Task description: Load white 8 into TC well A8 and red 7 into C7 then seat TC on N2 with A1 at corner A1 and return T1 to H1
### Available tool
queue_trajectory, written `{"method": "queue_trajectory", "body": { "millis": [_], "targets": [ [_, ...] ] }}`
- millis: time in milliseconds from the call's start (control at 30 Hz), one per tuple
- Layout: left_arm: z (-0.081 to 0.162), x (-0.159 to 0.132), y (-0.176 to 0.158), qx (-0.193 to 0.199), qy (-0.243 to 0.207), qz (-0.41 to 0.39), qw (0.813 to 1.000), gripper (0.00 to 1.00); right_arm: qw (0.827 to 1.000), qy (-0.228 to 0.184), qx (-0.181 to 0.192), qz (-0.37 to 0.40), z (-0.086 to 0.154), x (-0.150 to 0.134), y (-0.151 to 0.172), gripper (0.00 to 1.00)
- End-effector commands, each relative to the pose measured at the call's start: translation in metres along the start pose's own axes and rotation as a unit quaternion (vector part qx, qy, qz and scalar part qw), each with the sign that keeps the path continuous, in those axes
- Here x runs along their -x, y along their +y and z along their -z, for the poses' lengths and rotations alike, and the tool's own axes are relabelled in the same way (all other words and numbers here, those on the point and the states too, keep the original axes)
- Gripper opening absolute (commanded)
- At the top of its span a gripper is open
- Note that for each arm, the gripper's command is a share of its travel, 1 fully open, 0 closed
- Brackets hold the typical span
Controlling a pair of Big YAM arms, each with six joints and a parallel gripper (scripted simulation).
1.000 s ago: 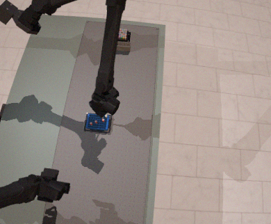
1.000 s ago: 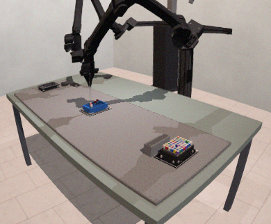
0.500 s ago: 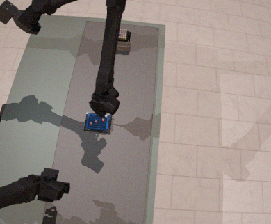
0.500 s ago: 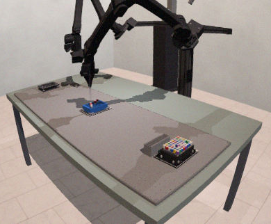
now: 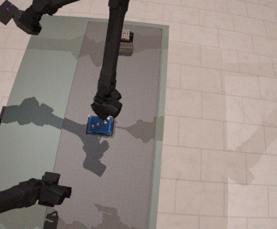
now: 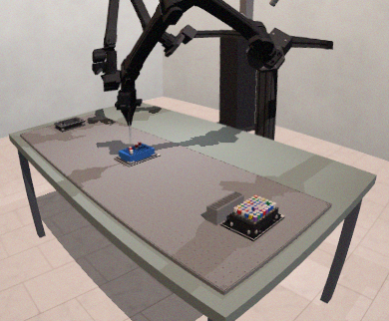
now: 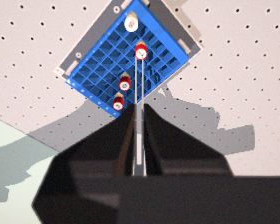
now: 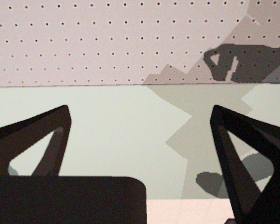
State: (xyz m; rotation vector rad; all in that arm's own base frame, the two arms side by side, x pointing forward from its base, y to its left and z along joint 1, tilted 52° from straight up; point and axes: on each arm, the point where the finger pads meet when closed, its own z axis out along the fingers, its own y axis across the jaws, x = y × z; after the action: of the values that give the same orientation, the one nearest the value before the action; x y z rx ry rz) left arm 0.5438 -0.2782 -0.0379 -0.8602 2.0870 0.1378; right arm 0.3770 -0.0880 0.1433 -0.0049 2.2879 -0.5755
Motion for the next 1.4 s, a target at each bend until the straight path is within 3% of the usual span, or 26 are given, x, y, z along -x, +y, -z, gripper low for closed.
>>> {"method": "queue_trajectory", "body": {
  "millis": [0, 1367],
  "targets": [
    [-0.014, 0.0041, -0.0017, 0.004, -0.001, 0.005, 1.0, 0.07, 1.0, -0.003, 0.0, 0.007, 0.0015, 0.0047, -0.0009, 1.0],
    [-0.0211, 0.0046, -0.0023, 0.004, -0.001, 0.005, 1.0, 0.07, 1.0, -0.003, 0.0, 0.007, 0.0015, 0.0047, -0.0009, 1.0]
  ]
}}
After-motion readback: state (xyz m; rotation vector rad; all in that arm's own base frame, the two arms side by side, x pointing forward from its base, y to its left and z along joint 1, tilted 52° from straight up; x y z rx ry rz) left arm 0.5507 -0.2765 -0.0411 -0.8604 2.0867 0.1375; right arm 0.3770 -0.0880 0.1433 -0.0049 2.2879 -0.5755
